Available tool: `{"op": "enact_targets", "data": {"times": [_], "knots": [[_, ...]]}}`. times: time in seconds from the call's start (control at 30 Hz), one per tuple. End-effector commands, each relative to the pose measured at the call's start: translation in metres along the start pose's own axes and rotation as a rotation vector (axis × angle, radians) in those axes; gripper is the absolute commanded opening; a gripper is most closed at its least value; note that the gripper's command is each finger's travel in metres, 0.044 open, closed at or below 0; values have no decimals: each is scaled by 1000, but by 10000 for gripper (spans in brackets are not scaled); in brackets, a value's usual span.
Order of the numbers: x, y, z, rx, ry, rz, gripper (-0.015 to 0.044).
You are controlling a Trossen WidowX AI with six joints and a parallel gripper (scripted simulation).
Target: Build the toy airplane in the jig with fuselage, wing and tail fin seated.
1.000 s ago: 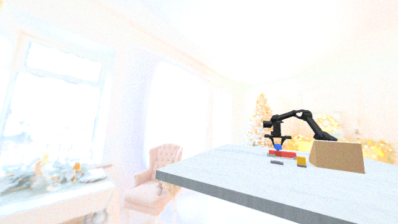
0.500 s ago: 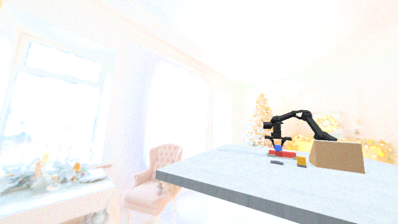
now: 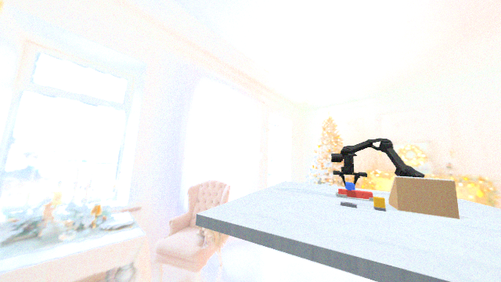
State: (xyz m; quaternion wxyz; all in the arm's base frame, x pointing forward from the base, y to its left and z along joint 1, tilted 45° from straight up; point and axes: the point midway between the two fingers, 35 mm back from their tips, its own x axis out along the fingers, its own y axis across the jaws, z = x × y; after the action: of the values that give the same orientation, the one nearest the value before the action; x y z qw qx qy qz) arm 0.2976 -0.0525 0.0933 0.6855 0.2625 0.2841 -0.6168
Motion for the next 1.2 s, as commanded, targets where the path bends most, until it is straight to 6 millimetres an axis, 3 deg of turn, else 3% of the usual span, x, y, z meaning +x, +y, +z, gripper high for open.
{"op": "enact_targets", "data": {"times": [0.0,0.23,0.43,0.67,0.87,0.93,1.17], "knots": [[0,0,0,-2,0,0,266],[0,0,0,-2,0,0,440],[-3,0,0,-2,1,0,440],[-83,1,-2,-5,-1,-4,440],[-85,3,-3,-21,-1,-4,440],[-85,3,-3,-150,-1,-4,440],[-85,3,-2,-838,1,-4,440]]}}
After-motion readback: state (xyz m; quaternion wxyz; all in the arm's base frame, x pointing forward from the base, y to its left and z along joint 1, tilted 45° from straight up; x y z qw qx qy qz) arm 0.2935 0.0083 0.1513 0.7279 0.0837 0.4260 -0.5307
